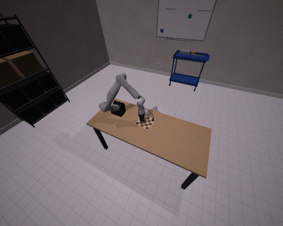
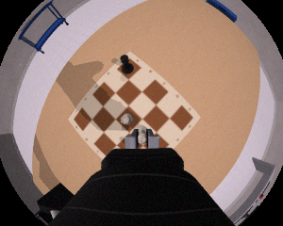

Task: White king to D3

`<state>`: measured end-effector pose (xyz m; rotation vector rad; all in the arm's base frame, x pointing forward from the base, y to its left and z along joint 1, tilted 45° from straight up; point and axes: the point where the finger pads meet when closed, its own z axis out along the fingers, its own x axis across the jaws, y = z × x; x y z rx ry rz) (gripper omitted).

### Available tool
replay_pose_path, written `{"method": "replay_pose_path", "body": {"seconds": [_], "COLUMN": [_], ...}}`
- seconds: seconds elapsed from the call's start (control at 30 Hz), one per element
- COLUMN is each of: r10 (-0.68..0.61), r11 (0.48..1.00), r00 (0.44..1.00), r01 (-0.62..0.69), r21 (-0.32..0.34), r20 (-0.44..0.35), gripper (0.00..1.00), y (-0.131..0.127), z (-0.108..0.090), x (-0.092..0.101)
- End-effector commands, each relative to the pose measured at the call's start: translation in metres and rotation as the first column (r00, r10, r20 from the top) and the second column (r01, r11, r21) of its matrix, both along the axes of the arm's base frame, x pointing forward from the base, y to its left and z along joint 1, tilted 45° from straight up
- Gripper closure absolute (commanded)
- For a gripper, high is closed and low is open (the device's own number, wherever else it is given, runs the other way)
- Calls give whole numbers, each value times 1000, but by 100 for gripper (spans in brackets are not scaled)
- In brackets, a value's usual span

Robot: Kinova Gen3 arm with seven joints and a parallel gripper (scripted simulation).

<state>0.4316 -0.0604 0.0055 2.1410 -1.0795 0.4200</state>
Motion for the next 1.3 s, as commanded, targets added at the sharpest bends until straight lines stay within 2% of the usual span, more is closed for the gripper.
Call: {"method": "replay_pose_path", "body": {"seconds": [0.0, 1.27], "r10": [0, 0], "r11": [1000, 1000], "r00": [1000, 1000], "r01": [0, 0], "r21": [1, 1], "r20": [-2, -2], "gripper": [100, 100], "y": [-1, -4], "z": [-1, -4], "x": [-1, -1]}}
